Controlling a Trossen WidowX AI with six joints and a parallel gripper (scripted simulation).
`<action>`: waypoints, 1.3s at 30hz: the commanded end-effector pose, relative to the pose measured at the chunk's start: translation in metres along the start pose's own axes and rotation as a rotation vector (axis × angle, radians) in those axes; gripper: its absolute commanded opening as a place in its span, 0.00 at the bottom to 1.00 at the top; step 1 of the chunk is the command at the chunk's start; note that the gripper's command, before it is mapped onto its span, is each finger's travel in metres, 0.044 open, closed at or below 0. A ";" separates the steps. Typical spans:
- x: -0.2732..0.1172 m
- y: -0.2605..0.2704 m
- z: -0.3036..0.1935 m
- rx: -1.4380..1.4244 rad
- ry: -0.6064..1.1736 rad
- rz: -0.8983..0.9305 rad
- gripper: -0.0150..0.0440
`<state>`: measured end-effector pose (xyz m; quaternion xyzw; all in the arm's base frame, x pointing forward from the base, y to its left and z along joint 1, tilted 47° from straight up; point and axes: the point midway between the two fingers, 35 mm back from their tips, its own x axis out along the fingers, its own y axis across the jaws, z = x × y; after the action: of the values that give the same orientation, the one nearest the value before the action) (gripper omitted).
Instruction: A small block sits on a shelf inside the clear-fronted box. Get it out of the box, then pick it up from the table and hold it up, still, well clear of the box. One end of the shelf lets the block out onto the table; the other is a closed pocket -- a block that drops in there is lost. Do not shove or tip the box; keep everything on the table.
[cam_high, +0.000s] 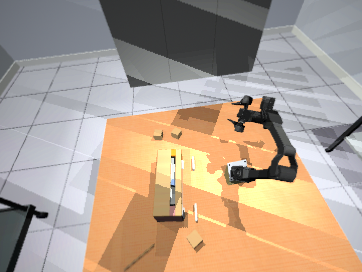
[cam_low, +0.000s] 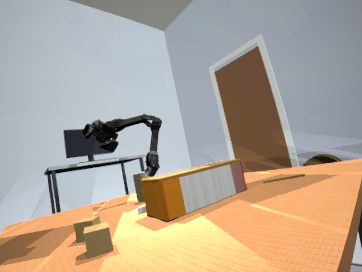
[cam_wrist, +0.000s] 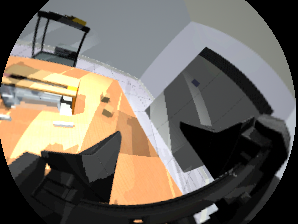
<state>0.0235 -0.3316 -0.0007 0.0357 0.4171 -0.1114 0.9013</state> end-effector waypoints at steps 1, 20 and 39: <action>0.031 0.023 0.052 -0.175 0.033 0.152 0.93; 0.096 0.245 0.208 -0.939 0.180 0.750 0.93; 0.050 0.412 0.218 -1.496 0.247 1.111 0.93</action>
<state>0.3112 0.0236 0.0888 -0.3384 0.3992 0.6323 0.5713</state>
